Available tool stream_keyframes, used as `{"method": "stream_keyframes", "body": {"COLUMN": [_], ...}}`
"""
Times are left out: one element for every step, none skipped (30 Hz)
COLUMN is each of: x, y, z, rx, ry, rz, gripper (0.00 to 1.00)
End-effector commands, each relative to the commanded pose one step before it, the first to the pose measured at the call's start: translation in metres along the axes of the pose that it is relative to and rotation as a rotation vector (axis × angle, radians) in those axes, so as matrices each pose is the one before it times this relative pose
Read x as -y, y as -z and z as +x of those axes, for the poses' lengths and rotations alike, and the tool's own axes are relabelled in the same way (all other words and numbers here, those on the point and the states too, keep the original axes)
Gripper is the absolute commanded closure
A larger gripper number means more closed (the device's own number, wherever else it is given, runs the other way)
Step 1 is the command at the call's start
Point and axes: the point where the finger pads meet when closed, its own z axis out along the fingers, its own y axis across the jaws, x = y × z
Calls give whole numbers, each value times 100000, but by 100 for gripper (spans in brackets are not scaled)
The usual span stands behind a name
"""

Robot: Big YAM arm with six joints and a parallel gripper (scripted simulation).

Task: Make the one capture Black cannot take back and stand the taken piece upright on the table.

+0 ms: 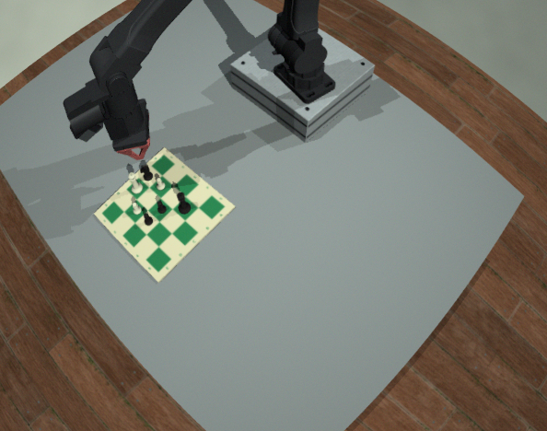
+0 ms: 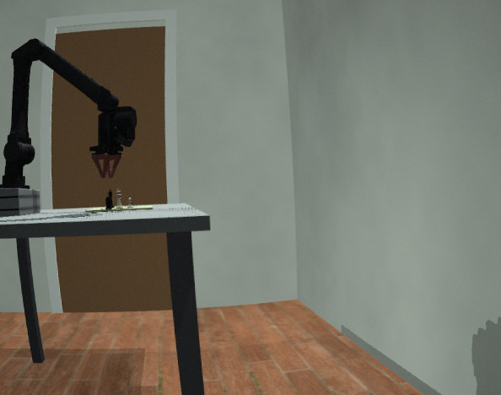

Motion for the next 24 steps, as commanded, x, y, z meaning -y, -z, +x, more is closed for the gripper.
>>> {"method": "stream_keyframes", "body": {"x": [-634,4,9,17,28,40,54,70,86,99,91,104,0,0,-469,118,153,184,110,-79,-131,-40,115,127], "y": [1841,-13,-35,-66,-105,-150,-201,-257,-317,-350,-219,-246,0,0,1367,-450,-587,-602,-303,15,96,-71,-337,-362], "z": [-2431,9,24,45,72,104,139,179,222,257,248,285,0,0,-1230,311,404,497,314,-210,-352,-99,328,363], "rx": [6863,-33,-85,-160,-255,-367,-492,-631,-780,-859,-518,-584,0,0,4080,-1046,-1409,-1481,-635,434,722,205,-656,-724], "ry": [843,-1,-3,-5,-8,-11,-15,-19,-24,-25,-11,-13,0,0,164,-27,-41,-43,-10,31,43,24,-7,-9], "rz": [-2784,11,29,54,87,125,168,215,266,294,179,198,0,0,-1377,347,476,500,214,-145,-245,-71,221,244], "gripper": [64,64,64,64,64,64,64,64,64,64,64,64,64,64,64,64,64,64,64,64,64,64,64,64]}}
